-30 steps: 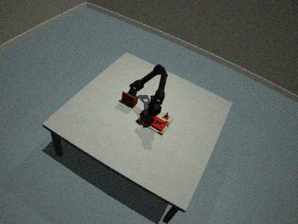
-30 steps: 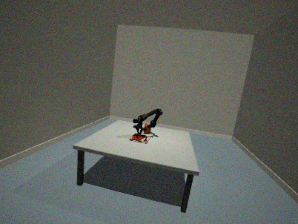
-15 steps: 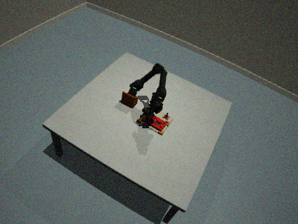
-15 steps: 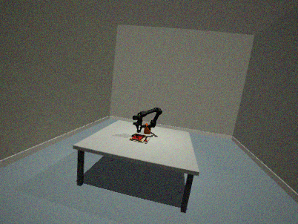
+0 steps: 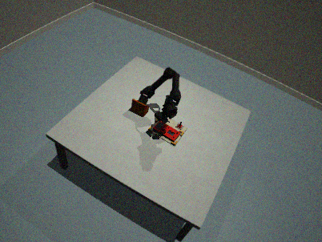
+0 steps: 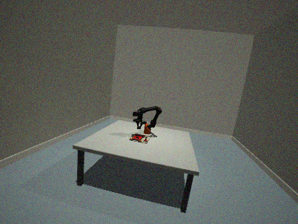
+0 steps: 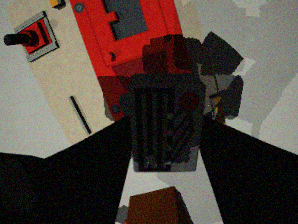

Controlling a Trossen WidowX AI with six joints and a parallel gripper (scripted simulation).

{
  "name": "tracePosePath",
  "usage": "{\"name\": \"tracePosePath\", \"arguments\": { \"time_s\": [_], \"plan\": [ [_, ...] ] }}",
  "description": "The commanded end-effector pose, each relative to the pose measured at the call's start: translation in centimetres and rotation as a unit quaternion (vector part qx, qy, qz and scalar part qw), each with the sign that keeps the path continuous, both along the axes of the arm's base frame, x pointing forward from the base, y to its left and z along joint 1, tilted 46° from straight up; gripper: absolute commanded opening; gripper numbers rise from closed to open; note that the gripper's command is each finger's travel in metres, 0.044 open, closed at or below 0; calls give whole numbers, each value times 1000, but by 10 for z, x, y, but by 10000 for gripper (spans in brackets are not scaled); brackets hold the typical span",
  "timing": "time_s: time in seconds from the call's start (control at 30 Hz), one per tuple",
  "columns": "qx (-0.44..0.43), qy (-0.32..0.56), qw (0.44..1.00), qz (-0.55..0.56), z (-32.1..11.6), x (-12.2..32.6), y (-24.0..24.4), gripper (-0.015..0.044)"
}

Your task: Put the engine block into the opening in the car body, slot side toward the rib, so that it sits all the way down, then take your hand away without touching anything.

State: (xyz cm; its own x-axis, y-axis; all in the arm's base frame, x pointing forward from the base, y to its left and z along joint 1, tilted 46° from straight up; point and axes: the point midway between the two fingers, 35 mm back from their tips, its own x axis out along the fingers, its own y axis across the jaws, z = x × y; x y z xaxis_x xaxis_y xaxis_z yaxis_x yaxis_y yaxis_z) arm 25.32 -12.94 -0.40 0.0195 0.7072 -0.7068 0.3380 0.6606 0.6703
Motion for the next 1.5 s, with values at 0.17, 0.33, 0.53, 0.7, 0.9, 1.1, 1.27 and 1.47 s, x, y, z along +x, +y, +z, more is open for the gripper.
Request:
{"name": "tracePosePath", "arguments": {
  "time_s": [0.17,0.33,0.53,0.7,0.9,1.1,1.27,1.47],
  "plan": [
    [-1,-1,1000,2,21,-4,-20,0],
    [-2,-2,1000,5,20,-2,-19,0],
    [-4,-10,1000,18,12,9,-11,0],
    [-6,-20,999,27,5,20,-4,0],
    [-8,-34,999,40,-4,34,6,0],
    [-8,-49,997,53,-14,46,17,0],
    [-7,-62,996,64,-22,57,27,0],
    [-6,-77,994,77,-31,68,39,0]
  ]
}}
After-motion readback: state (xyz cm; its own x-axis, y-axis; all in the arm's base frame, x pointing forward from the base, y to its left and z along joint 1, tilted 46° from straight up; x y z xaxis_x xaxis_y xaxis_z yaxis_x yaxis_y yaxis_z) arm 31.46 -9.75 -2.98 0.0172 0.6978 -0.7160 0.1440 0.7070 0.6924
